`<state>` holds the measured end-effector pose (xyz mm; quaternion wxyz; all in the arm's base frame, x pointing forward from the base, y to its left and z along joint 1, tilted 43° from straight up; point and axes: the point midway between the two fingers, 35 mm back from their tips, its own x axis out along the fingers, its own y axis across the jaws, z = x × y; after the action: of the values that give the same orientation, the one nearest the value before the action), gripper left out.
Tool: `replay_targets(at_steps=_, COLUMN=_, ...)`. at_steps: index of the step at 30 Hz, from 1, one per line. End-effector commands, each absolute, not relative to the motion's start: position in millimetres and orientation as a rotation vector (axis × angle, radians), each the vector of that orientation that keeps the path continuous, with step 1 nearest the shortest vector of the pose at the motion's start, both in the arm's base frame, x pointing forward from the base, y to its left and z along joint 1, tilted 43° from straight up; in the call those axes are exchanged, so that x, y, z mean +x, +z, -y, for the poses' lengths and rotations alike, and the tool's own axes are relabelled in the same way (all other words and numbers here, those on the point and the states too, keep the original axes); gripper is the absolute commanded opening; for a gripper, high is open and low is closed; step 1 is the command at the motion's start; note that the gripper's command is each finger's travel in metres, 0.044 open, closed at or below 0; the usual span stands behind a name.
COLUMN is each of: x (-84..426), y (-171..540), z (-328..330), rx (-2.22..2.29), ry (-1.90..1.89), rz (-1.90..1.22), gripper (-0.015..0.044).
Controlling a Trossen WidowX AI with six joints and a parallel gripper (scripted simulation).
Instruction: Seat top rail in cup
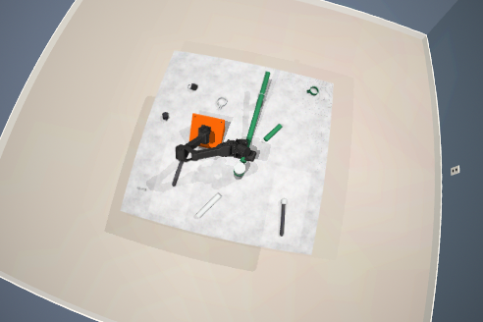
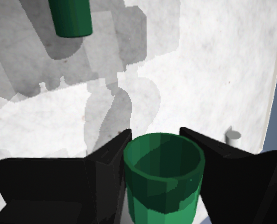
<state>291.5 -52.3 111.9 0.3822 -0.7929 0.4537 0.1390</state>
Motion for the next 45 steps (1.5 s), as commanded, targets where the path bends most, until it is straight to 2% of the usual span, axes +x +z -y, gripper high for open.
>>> replay_targets(at_steps=1, x=287.5, y=111.0, z=51.7, rx=-2.050, ry=0.401, rz=-1.146, gripper=0.0000)
replay_targets(at_steps=37, x=282.4, y=110.1, z=52.3, rx=-2.079, ry=0.457, rz=-1.134, gripper=0.0000)
replay_targets(at_steps=45, x=282.4, y=110.1, z=52.3, rx=-2.079, ry=0.457, rz=-1.134, gripper=0.0210)
